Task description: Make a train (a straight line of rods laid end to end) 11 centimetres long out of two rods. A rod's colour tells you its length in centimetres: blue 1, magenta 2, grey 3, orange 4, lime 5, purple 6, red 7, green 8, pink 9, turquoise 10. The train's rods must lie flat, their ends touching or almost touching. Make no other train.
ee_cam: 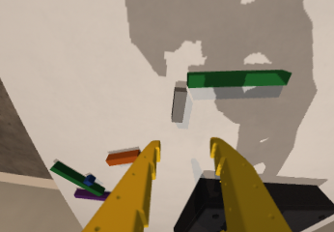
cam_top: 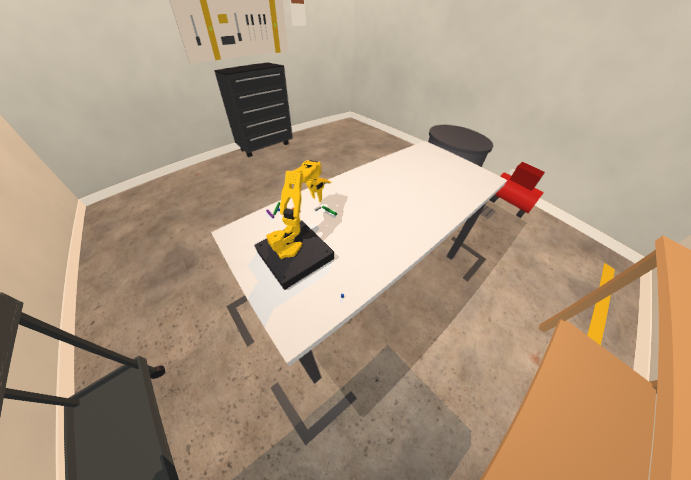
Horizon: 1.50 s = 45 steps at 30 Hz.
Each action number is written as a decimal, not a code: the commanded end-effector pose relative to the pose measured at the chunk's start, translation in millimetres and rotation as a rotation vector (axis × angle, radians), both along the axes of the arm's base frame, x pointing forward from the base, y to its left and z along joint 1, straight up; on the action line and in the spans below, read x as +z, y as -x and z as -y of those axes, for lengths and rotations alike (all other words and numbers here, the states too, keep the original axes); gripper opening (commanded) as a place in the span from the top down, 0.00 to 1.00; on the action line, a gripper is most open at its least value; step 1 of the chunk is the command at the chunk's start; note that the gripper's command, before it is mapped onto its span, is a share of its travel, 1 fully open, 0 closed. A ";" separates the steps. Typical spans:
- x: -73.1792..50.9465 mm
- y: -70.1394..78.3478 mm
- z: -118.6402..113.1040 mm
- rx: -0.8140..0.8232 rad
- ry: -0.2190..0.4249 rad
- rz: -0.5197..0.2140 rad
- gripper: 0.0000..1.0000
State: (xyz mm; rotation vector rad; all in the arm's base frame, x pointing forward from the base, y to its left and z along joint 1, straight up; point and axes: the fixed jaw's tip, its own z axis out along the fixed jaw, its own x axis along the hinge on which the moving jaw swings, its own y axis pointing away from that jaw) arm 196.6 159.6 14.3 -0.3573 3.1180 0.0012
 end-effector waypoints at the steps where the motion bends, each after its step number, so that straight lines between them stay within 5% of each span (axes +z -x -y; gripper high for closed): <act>1: -2.1 -0.9 2.1 -0.045 0.010 -0.014 0.81; 45: -1.1 -2.6 6.7 -0.112 0.019 -0.025 0.81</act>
